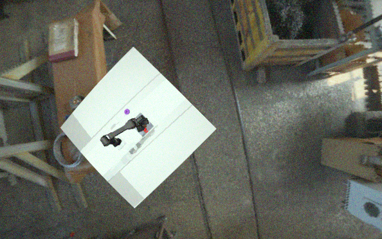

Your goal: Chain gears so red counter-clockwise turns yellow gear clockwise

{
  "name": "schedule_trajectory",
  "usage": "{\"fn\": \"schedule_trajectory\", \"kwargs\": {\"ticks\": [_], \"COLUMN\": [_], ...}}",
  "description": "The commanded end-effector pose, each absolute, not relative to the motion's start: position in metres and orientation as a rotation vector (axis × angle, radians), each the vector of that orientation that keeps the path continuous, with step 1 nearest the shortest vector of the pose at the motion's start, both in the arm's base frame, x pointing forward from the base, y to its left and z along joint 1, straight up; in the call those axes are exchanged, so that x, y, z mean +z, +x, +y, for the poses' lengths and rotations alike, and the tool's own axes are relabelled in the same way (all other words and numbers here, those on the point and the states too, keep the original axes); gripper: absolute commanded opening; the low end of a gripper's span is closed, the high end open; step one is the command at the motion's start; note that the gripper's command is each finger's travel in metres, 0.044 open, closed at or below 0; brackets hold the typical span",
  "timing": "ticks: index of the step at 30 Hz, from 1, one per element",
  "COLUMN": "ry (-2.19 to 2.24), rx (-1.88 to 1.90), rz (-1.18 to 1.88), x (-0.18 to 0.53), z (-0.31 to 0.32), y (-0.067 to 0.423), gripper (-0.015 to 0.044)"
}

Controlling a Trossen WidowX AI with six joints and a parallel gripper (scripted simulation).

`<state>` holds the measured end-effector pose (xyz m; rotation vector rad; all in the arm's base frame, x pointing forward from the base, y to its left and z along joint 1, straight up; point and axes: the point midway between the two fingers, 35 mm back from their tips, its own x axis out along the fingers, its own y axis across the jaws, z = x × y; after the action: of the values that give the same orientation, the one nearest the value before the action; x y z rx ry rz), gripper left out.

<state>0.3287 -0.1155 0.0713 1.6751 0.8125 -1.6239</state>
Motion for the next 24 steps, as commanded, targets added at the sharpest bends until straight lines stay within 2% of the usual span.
{"fn": "schedule_trajectory", "kwargs": {"ticks": [1, 14, 24], "ry": [1.619, 1.378, 1.465], "rx": [-1.573, -1.341, -1.426], "rz": [0.868, 1.069, 1.002], "x": [0.0696, 0.0697, 0.0696], "z": [-0.1158, -0.1151, -0.1158], "y": [0.3277, 0.3285, 0.3277], "gripper": [0.0, 0.0, 0.0]}}
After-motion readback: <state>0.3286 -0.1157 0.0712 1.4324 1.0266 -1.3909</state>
